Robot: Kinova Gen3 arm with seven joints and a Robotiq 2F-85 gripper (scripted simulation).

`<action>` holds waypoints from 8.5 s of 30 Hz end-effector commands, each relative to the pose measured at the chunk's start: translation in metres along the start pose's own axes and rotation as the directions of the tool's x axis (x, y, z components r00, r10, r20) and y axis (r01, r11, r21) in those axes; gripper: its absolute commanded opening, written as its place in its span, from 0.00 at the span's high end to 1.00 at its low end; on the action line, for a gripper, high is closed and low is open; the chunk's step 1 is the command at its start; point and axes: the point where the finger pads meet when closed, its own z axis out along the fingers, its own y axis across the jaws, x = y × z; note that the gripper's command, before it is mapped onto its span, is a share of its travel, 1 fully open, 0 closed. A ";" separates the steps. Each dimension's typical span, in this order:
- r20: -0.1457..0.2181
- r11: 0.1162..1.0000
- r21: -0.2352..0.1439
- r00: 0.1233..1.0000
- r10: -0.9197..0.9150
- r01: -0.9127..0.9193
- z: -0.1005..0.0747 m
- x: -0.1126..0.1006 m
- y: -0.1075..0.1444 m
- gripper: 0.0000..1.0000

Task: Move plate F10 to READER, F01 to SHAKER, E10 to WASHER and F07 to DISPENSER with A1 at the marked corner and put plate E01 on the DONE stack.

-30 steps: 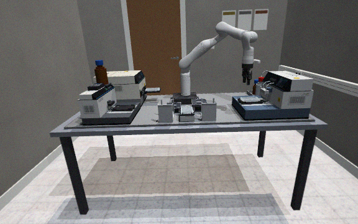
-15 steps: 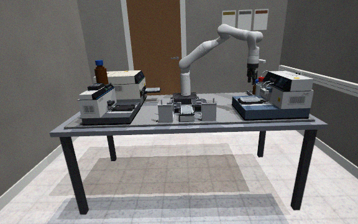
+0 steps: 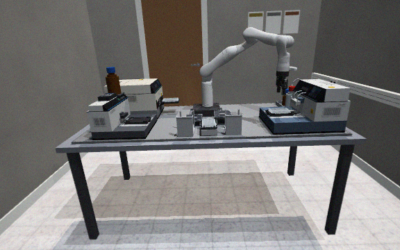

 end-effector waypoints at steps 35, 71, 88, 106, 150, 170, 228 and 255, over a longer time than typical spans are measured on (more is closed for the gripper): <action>-0.004 1.000 0.002 1.000 -0.005 0.005 0.046 0.002 -0.001 0.00; -0.003 1.000 -0.001 1.000 -0.001 0.001 0.084 0.000 0.002 0.00; -0.004 1.000 0.000 1.000 -0.001 0.001 0.084 0.000 0.001 0.00; -0.003 1.000 0.000 1.000 -0.001 0.001 0.104 0.000 0.002 0.00; -0.004 1.000 -0.001 1.000 -0.002 0.002 0.111 0.000 0.001 0.00; -0.003 1.000 0.000 1.000 -0.001 0.001 0.114 0.000 0.001 0.00; -0.001 1.000 0.000 1.000 0.000 0.000 0.113 0.000 0.001 0.06; 0.002 1.000 0.000 1.000 0.001 -0.001 0.103 -0.001 0.001 0.06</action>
